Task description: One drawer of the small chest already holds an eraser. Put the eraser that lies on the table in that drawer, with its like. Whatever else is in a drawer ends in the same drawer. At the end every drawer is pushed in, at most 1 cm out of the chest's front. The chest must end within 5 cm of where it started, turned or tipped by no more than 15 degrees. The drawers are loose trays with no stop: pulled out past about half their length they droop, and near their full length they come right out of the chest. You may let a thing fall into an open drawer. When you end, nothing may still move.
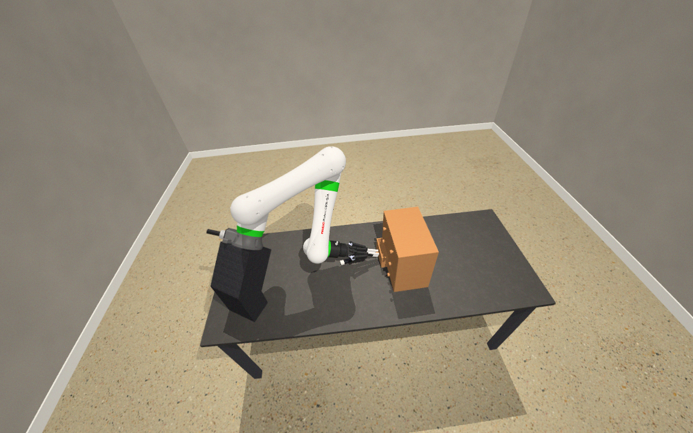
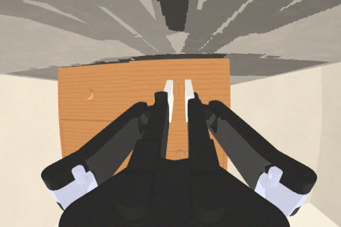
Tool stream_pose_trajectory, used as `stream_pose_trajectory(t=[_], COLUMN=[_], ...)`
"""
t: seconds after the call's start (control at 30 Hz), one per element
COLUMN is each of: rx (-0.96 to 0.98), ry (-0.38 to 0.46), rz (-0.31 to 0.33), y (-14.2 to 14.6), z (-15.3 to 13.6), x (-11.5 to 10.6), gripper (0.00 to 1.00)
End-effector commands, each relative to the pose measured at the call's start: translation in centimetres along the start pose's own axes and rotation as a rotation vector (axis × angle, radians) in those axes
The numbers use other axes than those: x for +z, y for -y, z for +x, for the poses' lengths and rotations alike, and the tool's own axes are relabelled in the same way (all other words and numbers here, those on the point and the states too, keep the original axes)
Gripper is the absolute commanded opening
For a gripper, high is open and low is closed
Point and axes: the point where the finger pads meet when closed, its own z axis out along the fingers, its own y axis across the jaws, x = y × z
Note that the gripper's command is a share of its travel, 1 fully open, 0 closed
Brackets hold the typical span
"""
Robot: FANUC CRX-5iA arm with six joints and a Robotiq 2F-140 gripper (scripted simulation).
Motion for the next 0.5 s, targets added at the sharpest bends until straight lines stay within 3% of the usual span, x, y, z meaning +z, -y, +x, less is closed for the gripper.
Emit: stream_pose_trajectory(t=[0.0, 0.47], rx=[0.0, 0.0], ry=[0.0, 0.0], rz=[0.0, 0.0], y=[0.0, 0.0], z=[0.2, 0.7], x=[-0.5, -2.0], gripper=[0.08, 0.08])
